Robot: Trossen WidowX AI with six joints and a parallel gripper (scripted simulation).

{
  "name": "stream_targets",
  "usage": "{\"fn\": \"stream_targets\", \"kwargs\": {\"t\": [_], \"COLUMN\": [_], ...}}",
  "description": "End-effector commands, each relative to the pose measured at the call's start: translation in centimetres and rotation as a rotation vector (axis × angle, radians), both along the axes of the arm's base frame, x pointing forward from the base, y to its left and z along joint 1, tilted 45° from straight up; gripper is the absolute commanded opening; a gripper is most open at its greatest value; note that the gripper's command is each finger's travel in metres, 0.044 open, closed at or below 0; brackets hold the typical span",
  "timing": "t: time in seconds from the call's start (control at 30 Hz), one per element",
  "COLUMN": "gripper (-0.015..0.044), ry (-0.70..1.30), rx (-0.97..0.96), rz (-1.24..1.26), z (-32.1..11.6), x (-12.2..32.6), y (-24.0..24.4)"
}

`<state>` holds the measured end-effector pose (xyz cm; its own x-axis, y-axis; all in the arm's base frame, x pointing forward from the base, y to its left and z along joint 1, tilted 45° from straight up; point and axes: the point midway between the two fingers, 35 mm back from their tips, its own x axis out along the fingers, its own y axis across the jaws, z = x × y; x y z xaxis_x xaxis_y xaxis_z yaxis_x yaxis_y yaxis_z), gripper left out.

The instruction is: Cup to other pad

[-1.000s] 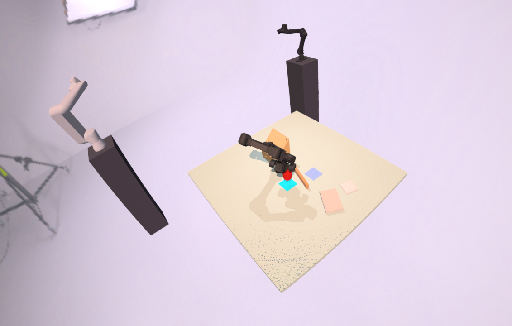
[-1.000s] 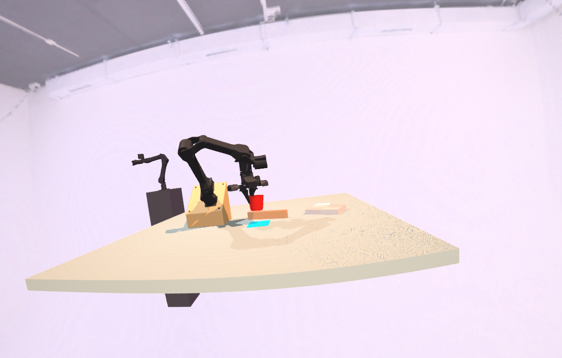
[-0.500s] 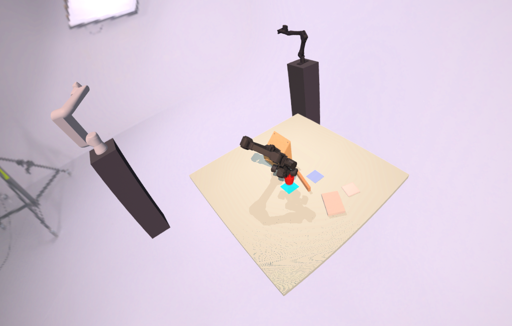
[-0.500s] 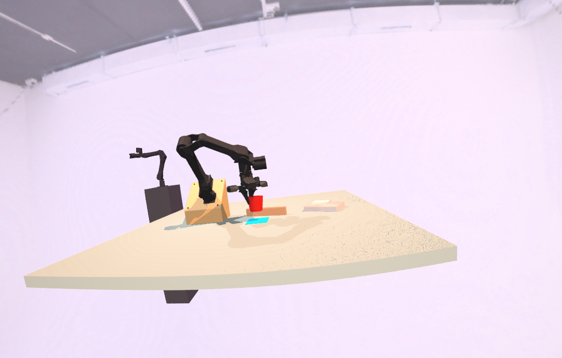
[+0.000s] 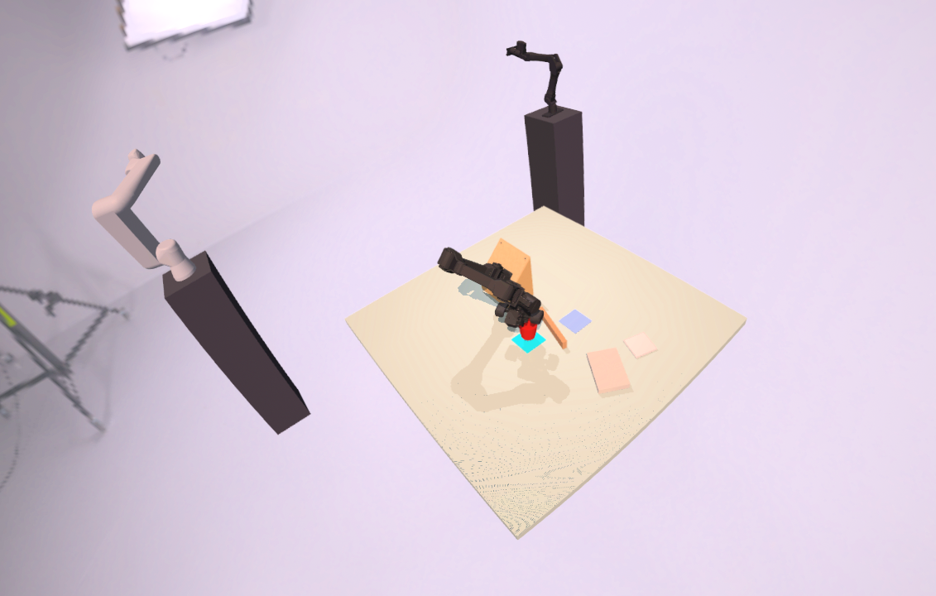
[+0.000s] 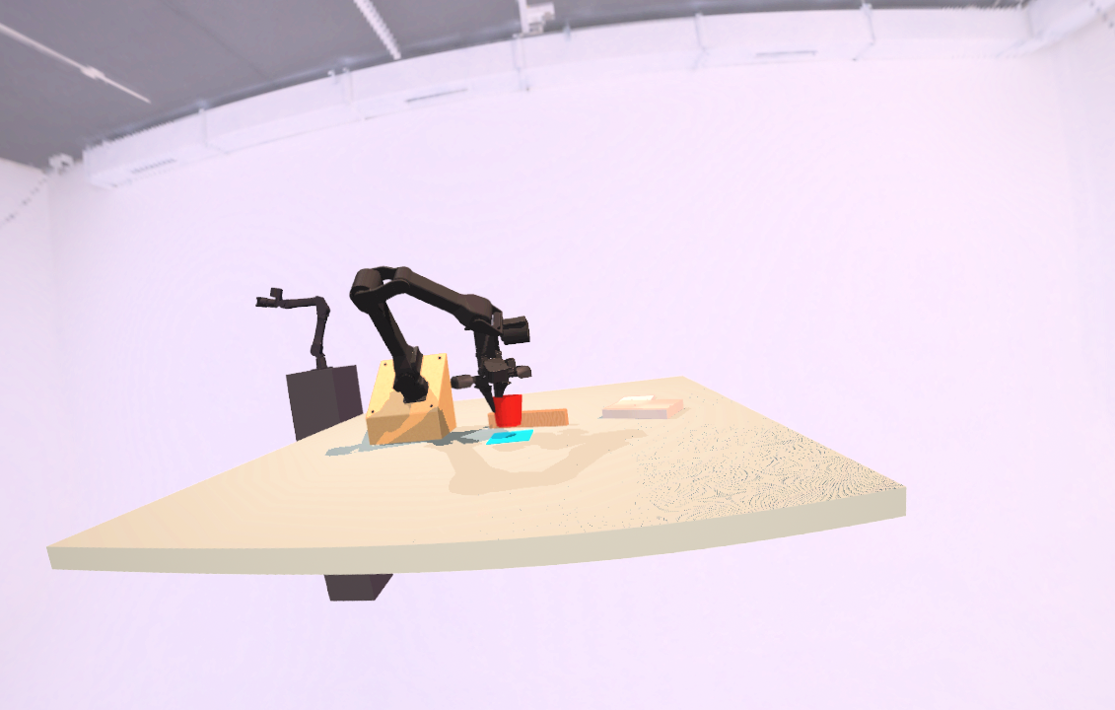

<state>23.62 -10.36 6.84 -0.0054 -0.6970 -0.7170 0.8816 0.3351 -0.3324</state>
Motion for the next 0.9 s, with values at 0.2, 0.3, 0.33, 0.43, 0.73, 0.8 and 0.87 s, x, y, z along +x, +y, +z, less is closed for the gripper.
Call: {"fn": "stream_targets", "kwargs": {"t": [0.2,0.3,0.33,0.43,0.73,0.8,0.87], "gripper": [0.0000,0.0000,0.0000,0.0000,0.0000,0.0000,0.0000], "ry": [0.008,0.008,0.008,0.008,0.001,0.001,0.001], "rx": [-0.005,-0.005,-0.006,-0.007,-0.004,-0.004,-0.004], "rz": [0.001,0.001,0.001,0.001,-0.001,-0.001,-0.001], "z": [-0.8,-1.1,-1.2,-1.4,-1.4,-1.4,-1.4], "x": [-0.2,-0.3,-0.3,-0.4,-0.2,-0.2,-0.2], "y": [-1.0,-1.2,-1.3,-1.6,-1.6,-1.6,-1.6]}}
